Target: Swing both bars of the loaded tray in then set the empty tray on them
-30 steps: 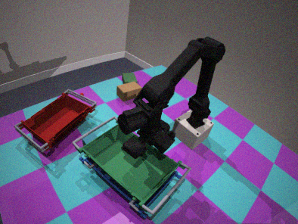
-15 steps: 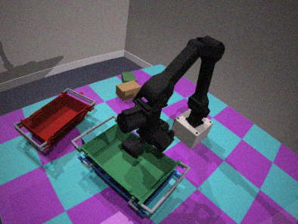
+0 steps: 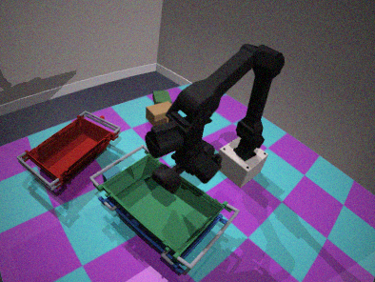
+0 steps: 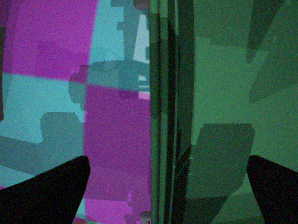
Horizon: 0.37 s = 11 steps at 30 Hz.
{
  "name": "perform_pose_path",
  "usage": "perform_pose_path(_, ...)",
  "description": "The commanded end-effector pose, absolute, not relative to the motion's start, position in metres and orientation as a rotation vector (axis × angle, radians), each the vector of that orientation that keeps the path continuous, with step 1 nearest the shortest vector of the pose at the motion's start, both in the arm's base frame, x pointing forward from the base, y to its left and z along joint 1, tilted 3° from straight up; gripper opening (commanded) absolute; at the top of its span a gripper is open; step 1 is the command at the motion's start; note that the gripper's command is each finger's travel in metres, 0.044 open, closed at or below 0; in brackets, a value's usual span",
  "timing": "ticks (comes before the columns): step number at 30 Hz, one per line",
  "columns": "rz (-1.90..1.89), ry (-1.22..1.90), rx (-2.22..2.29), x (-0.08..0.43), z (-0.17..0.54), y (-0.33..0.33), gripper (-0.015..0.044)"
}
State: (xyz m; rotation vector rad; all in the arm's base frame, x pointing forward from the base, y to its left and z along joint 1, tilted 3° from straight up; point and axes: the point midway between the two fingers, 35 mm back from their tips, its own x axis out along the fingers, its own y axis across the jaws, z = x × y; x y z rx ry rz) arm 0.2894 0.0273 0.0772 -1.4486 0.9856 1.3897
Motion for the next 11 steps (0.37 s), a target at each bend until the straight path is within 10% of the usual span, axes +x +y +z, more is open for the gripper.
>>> perform_pose_path(1, 1.376, 0.976, -1.459, 0.291, 0.102, 0.027, 0.0440)
perform_pose_path(11, 1.377, 0.979, -1.460, 0.281, 0.152, 0.025, 0.0440)
